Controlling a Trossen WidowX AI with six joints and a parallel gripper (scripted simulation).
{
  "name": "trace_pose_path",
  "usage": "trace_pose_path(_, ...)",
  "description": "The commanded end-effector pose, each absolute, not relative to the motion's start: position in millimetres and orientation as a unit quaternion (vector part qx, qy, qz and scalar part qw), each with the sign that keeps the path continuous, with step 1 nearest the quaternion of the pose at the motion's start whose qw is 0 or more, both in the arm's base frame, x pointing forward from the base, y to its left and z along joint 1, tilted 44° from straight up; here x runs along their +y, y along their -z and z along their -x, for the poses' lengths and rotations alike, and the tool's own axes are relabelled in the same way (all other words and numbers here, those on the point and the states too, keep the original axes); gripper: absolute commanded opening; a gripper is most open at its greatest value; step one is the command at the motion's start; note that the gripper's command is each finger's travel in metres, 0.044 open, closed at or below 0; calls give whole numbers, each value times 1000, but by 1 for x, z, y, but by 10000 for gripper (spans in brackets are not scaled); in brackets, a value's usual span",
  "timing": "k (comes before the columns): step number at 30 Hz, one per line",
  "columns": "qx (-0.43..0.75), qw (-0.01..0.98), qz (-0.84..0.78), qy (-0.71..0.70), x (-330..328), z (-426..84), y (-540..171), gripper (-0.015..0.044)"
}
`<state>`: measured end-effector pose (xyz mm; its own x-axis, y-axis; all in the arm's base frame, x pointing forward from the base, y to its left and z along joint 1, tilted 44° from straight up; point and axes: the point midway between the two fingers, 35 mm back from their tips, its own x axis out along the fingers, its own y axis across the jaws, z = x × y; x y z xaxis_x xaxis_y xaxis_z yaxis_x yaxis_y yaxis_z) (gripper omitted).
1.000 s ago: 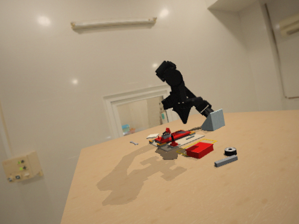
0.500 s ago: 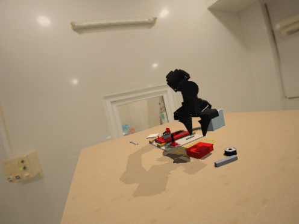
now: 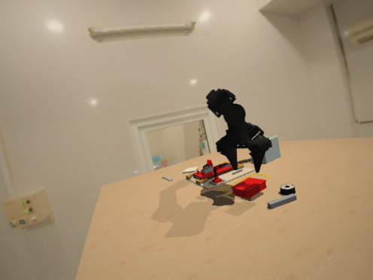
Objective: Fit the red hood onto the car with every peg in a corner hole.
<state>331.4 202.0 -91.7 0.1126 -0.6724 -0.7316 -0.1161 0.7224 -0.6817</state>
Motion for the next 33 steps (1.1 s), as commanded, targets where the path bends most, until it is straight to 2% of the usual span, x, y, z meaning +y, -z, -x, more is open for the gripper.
trace_pose_path(1,633,677,314,204,199,-332,95,440)
trace_pose_path(33,633,677,314,205,181,-335,114,440)
